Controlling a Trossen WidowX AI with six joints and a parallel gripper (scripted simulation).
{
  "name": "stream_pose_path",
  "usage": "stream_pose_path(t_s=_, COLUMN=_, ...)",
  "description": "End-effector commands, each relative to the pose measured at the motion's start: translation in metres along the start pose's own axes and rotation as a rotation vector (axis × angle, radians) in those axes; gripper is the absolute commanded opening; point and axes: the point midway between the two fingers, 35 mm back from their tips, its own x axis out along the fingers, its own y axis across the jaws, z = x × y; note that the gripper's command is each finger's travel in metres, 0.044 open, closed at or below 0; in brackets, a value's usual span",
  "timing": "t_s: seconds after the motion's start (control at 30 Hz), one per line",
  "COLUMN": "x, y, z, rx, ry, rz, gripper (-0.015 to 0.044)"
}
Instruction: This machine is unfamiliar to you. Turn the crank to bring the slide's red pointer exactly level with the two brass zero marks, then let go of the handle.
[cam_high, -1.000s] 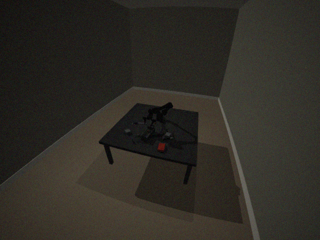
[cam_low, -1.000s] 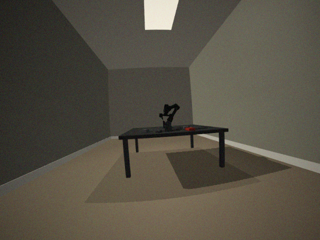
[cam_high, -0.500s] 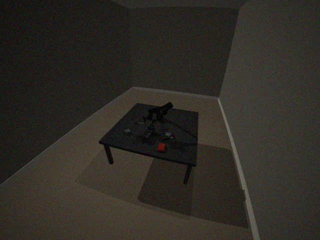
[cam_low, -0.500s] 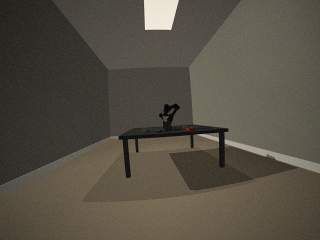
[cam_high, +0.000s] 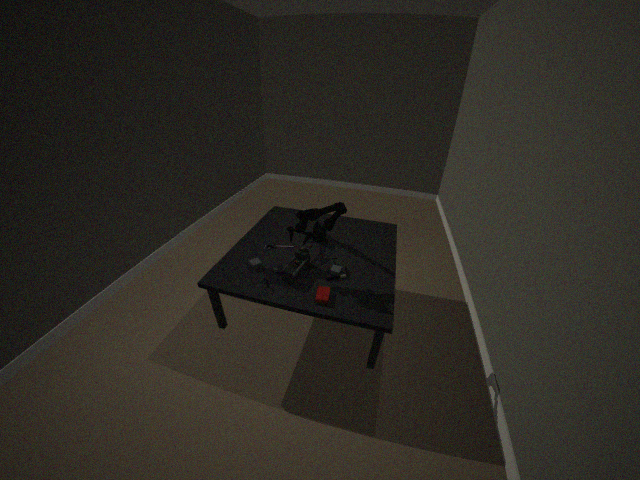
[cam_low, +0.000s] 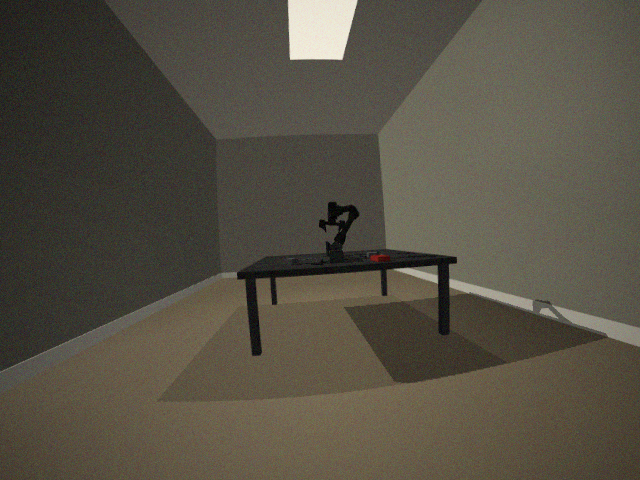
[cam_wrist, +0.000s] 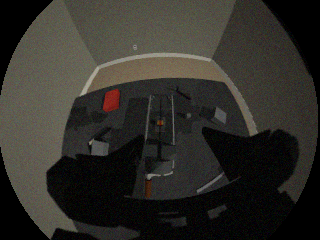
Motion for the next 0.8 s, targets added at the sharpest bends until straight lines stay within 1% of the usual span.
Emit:
stream_pose_path(t_s=0.0, x=-0.015, y=0.011, z=-0.01, rx=0.03, ry=-0.007, rz=0.001, gripper=0.044)
stream_pose_path(t_s=0.57, x=-0.068, y=0.052, z=-0.072, rx=0.15, ry=-0.047, rz=-0.017, gripper=0.044)
stream_pose_path(t_s=0.77, x=-0.069, y=0.055, z=-0.08, rx=0.161, ry=-0.05, rz=-0.019, gripper=0.044)
